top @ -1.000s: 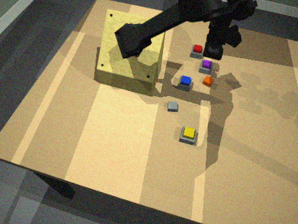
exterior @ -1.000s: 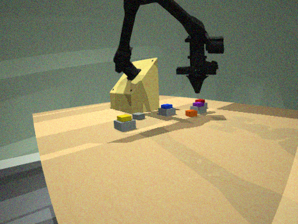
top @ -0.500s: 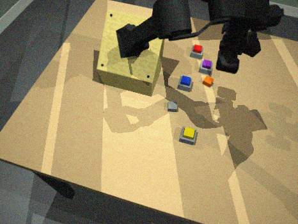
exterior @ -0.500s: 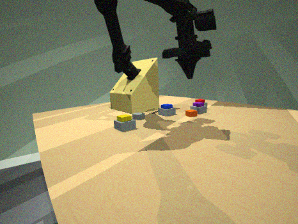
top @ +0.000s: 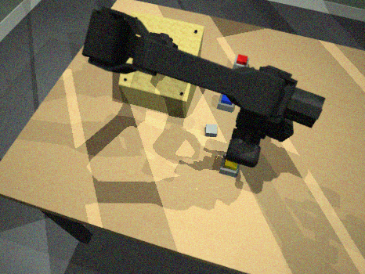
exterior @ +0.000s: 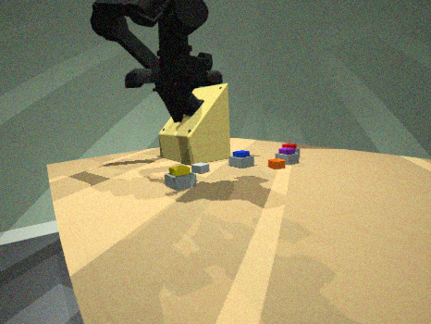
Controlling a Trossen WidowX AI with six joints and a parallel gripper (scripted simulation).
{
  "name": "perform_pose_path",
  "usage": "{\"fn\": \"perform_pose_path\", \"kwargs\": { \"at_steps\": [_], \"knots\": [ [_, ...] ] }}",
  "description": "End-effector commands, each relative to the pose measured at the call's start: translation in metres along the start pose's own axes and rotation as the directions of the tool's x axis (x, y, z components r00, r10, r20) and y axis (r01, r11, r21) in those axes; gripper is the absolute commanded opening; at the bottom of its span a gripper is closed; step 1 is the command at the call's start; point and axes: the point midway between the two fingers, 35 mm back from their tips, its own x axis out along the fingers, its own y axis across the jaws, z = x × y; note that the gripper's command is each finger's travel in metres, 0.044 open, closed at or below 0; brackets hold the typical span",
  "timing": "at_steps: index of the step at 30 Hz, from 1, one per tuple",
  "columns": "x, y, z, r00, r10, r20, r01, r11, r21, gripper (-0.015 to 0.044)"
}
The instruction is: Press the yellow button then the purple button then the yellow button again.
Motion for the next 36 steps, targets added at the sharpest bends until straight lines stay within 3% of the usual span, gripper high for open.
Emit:
{"fn": "perform_pose_path", "kwargs": {
  "at_steps": [1, 4, 8, 36],
  "knots": [
    [0.002, -0.001, -0.006, 1.000, -0.003, -0.010, 0.003, 1.000, -0.029, 0.0020],
    [0.012, -0.001, -0.005, 1.000, -0.001, -0.010, 0.001, 1.000, -0.029, 0.0020],
    [0.060, -0.002, -0.006, 1.000, -0.005, -0.010, 0.005, 1.000, -0.029, 0.0020],
    [0.097, -0.003, -0.007, 1.000, -0.008, -0.010, 0.007, 1.000, -0.029, 0.0020]
  ]
}}
